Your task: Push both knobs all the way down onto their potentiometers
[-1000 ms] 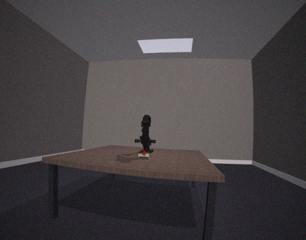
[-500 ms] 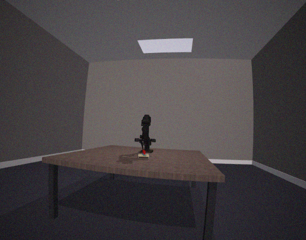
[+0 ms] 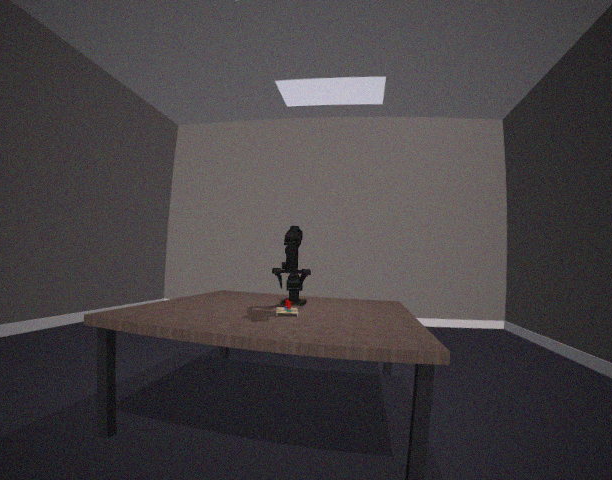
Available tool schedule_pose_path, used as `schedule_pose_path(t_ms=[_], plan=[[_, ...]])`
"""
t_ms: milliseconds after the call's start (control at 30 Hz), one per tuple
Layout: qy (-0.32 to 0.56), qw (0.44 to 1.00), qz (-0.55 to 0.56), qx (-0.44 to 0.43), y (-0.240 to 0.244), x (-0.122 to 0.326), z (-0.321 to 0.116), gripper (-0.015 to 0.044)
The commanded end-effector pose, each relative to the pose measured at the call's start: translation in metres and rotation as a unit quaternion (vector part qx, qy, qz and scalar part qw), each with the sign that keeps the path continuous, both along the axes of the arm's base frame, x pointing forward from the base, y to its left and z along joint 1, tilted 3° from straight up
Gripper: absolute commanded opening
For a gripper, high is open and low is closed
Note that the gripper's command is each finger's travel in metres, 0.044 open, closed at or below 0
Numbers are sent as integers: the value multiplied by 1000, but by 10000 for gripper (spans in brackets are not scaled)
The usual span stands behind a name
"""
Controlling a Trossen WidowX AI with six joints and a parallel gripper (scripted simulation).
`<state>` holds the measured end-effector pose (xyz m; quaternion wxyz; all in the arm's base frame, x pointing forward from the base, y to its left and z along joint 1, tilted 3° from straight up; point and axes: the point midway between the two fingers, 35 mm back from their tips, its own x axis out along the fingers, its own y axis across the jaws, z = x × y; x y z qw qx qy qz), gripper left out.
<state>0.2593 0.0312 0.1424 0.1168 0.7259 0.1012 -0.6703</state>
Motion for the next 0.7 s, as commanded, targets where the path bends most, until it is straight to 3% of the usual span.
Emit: schedule_pose_path(t_ms=[0, 100, 667], plan=[[7, 1000, 2, -3, -7, -42, -10, 440], [7, 1000, 2, -4, -10, -60, -15, 440], [7, 1000, 2, -4, -10, -60, -15, 440]])
